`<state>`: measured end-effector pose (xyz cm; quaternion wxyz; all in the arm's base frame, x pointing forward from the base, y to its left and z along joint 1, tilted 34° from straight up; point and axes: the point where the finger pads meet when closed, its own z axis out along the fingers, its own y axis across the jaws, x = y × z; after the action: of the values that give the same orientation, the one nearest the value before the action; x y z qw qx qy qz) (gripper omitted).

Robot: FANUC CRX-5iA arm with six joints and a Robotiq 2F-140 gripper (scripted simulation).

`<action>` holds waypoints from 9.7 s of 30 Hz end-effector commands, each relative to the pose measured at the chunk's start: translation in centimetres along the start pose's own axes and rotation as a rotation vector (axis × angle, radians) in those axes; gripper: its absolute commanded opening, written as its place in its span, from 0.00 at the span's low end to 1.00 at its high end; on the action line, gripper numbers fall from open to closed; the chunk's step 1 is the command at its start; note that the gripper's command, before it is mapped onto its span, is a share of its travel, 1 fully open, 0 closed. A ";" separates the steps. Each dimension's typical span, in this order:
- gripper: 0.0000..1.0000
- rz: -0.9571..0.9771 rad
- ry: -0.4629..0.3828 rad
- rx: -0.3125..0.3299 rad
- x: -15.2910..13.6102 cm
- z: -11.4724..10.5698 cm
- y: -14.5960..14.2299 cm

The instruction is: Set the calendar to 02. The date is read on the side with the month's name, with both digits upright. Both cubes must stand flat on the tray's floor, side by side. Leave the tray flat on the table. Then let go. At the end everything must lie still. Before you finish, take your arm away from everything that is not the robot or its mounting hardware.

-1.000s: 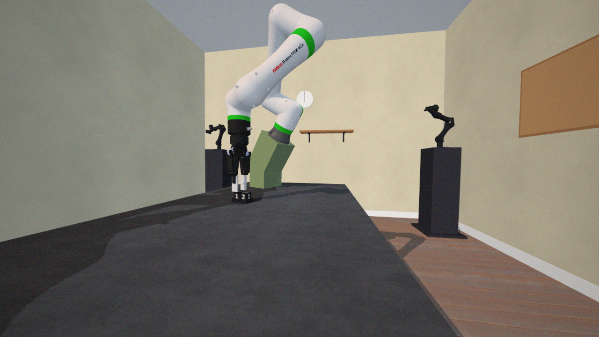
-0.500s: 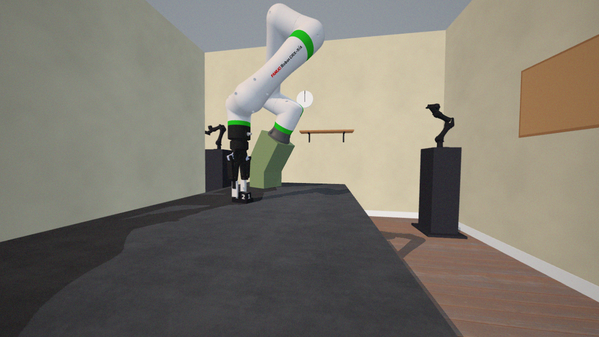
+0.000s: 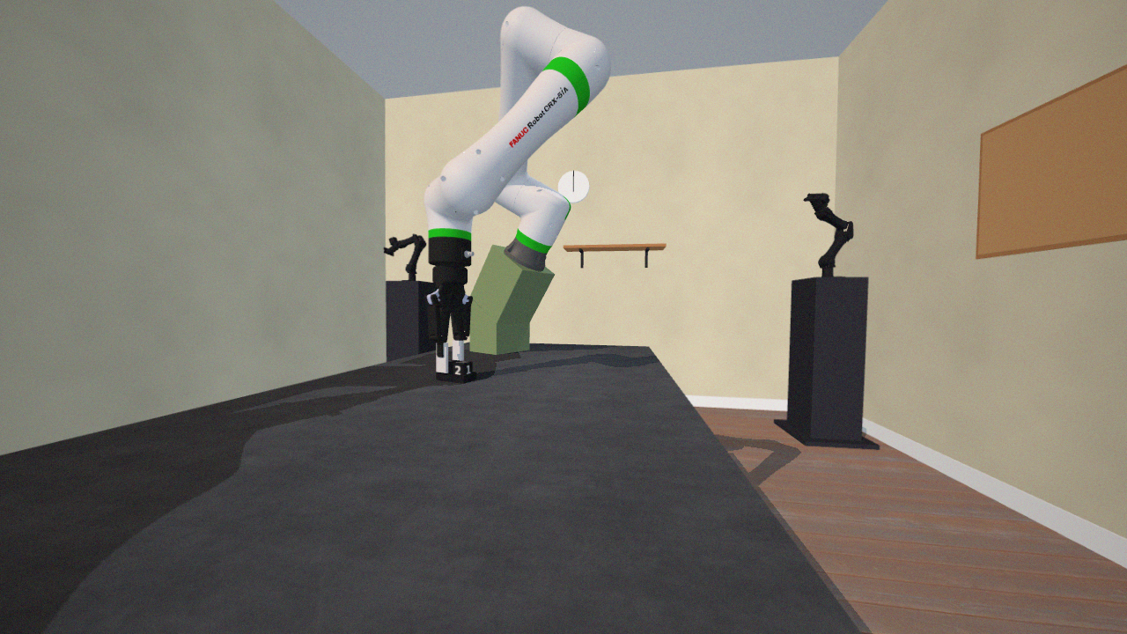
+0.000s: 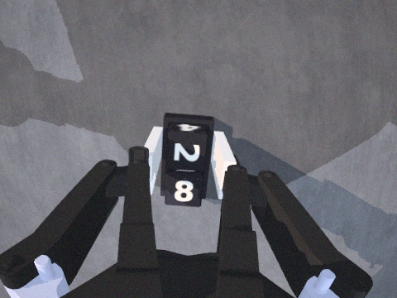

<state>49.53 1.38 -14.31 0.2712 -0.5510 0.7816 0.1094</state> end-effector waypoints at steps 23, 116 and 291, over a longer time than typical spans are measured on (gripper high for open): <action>0.29 0.000 0.000 0.000 0.0 0.0 0.0; 0.17 -0.653 0.006 -0.005 -5.1 -9.6 -0.4; 0.17 -1.571 0.000 0.000 -12.8 0.9 0.0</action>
<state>52.96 12.08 -8.12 0.2691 -0.9423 0.1630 -0.1144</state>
